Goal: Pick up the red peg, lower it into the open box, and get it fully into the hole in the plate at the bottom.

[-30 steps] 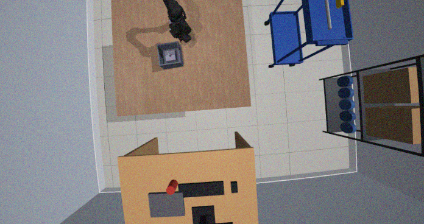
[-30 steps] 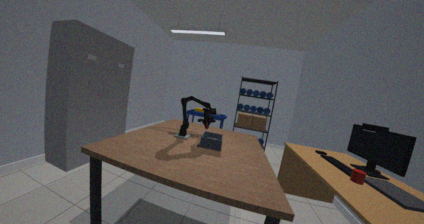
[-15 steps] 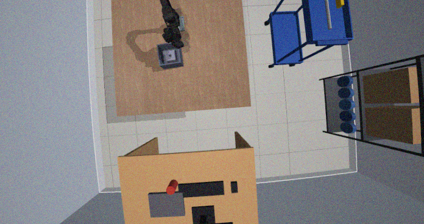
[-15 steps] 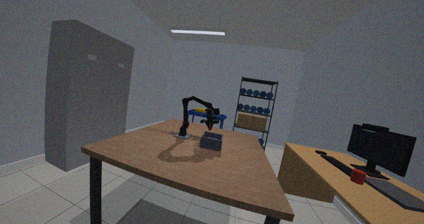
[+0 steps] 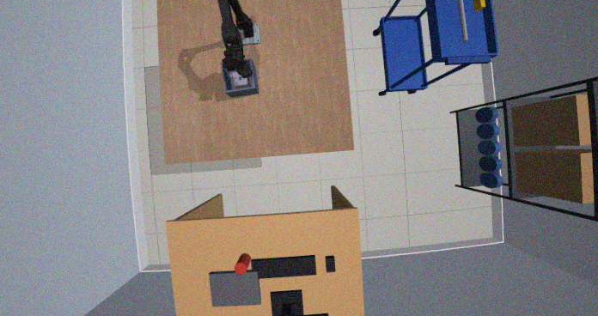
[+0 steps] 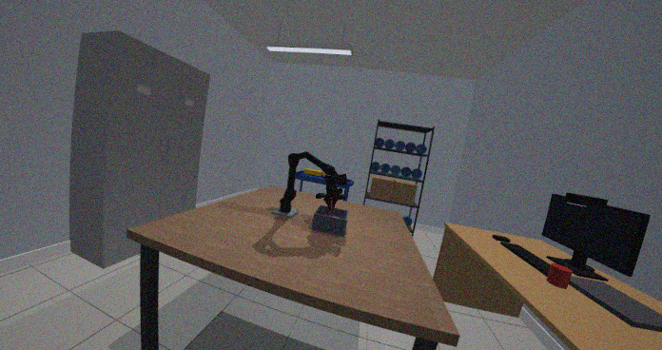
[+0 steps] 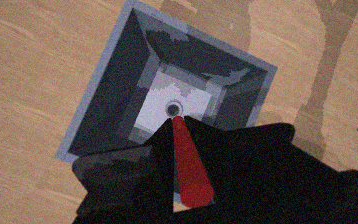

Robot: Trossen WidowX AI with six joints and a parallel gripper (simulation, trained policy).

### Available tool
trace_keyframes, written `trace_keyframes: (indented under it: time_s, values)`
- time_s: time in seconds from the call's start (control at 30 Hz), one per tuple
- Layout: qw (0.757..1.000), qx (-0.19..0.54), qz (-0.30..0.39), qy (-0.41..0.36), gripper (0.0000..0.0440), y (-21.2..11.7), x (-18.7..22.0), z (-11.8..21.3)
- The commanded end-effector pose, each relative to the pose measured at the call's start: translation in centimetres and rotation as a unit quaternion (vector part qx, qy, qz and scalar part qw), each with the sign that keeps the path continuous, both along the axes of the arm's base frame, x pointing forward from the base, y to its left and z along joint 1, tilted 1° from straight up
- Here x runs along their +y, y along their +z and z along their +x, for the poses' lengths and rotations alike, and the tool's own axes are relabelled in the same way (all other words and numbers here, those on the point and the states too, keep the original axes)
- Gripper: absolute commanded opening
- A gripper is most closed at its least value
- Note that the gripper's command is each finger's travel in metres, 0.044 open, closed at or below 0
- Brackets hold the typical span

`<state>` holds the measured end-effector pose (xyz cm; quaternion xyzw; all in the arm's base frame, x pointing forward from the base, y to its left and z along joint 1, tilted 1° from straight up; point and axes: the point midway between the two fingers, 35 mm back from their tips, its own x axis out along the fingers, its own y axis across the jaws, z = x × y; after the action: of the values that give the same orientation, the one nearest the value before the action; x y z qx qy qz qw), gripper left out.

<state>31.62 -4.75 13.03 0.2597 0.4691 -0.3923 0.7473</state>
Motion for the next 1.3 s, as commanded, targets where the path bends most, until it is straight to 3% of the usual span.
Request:
trace_keyframes:
  time_s: [0.0, 0.33, 0.43, 0.6, 1.0, 1.27]
  values:
    - [1.0, 0.008, 0.006, 0.018, 0.0002, -0.8, -0.8, 0.6]
    - [0.996, 0.035, 0.026, 0.072, 0.0003, -3.3, -1.6, 1.3]
    - [0.995, 0.046, 0.033, 0.085, 0.0046, -4.0, -1.7, 1.3]
    - [0.993, 0.058, 0.045, 0.09, 0.0166, -4.5, -2.1, 1.4]
    - [0.989, 0.059, 0.052, 0.122, 0.02, -1.9, -2.9, 3.7]
    - [0.988, 0.066, 0.073, 0.122, 0.0292, -0.4, -2.8, 5.5]
